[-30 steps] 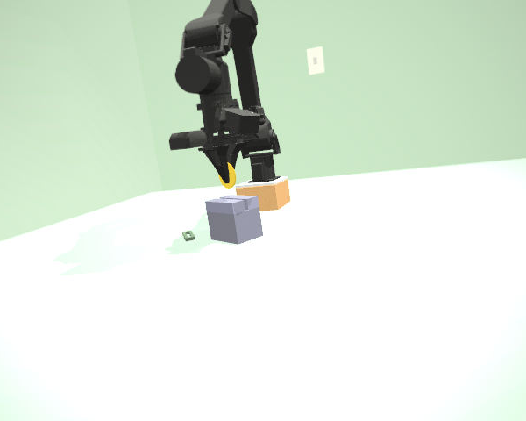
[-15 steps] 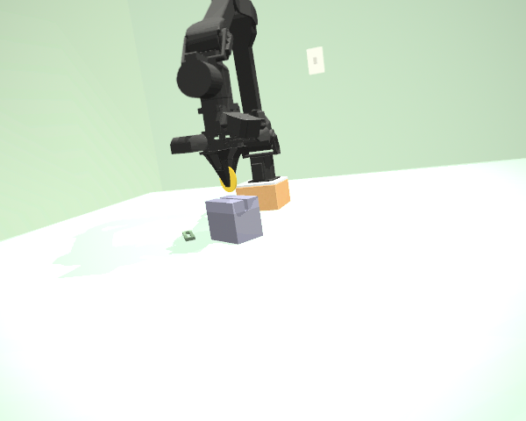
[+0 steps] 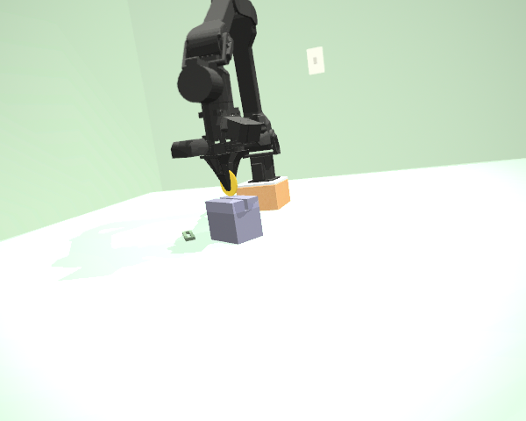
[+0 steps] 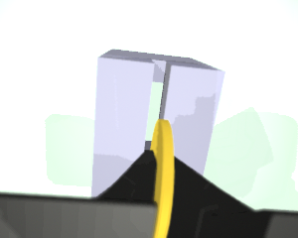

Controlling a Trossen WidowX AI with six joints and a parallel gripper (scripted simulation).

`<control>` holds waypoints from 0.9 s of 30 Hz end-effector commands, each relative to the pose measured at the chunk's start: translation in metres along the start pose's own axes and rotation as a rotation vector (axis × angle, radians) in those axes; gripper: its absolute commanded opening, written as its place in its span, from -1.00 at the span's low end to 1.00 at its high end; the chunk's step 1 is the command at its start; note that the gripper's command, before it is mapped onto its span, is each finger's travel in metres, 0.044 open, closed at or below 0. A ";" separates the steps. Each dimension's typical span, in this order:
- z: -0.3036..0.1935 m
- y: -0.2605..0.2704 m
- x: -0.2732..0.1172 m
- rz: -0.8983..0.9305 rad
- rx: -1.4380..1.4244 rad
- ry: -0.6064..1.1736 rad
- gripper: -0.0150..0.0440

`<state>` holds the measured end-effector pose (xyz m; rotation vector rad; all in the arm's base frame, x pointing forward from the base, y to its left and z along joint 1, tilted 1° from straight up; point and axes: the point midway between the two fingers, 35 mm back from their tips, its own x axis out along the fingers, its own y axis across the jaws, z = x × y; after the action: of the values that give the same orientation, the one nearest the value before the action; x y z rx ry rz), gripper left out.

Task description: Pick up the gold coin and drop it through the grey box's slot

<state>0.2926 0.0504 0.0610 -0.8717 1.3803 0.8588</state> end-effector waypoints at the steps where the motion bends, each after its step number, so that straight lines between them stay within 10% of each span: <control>1: 0.000 0.000 0.003 0.002 0.004 0.001 -0.49; 5: 0.000 0.000 0.005 0.002 0.003 0.001 -0.49; 11: 0.000 0.000 0.002 0.000 0.000 0.000 0.04; 20: 0.000 0.000 0.002 0.000 0.000 0.000 0.05; 27: 0.000 0.000 -0.015 0.000 0.000 0.000 0.68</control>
<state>0.2913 0.0503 0.0689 -0.8693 1.3893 0.8634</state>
